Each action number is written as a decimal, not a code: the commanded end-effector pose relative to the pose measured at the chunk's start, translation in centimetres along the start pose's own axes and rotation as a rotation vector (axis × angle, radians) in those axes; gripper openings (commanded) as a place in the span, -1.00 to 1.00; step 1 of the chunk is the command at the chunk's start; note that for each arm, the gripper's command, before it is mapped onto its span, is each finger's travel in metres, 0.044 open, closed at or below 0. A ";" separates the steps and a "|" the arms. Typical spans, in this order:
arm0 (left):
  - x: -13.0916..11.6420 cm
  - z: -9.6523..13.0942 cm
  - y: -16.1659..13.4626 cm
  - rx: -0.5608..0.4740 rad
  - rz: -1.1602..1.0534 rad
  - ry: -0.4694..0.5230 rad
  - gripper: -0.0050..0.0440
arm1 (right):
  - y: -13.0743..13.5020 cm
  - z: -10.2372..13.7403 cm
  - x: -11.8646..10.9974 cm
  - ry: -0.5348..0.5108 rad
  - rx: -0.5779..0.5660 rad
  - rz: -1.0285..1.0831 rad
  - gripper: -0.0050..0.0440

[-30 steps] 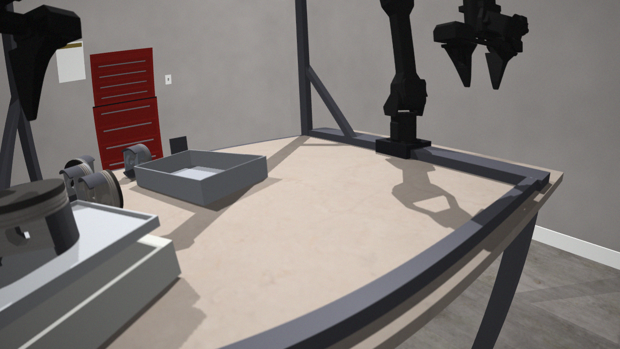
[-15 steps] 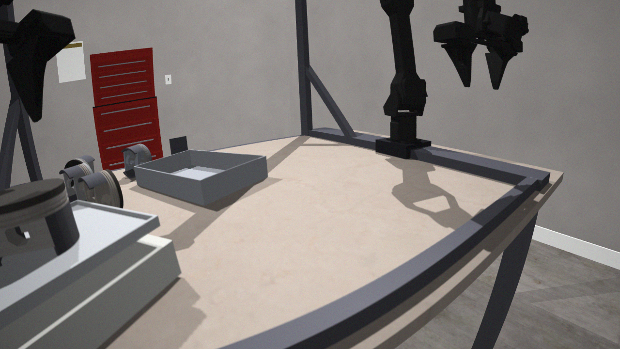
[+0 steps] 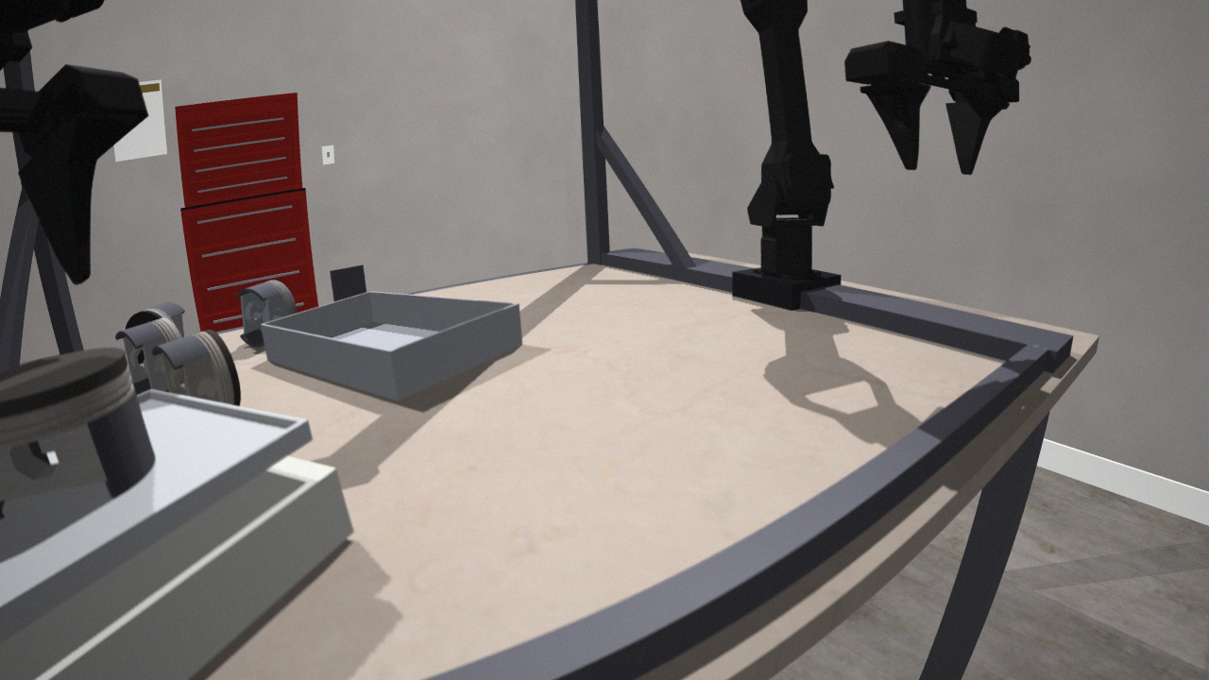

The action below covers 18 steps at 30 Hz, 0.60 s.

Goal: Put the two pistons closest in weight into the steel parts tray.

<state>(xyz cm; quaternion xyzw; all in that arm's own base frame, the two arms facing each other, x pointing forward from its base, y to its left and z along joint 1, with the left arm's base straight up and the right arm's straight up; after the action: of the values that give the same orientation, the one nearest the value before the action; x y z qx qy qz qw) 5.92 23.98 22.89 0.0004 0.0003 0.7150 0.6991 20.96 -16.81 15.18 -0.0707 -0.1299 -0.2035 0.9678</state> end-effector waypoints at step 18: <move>0.3 0.5 -0.1 -0.006 -0.002 -0.017 0.84 | 0.1 -2.9 0.1 -0.008 -0.002 0.002 0.80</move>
<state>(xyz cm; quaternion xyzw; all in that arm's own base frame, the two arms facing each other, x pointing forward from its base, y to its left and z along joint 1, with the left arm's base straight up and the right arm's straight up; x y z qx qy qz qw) 5.92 23.98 22.89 0.0004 0.0003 0.7150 0.6991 21.37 -17.13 12.68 -0.0696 -0.1269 -0.2037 0.9683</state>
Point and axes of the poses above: on each arm, the point midway between the two fingers, 35 mm back from their tips, its own z axis back along the fingers, its own y axis across the jaws, x = y × z, the point moved 6 cm from there along z, back along the fingers, and after that the axes turned 15 degrees about z, right-handed, at the moved point
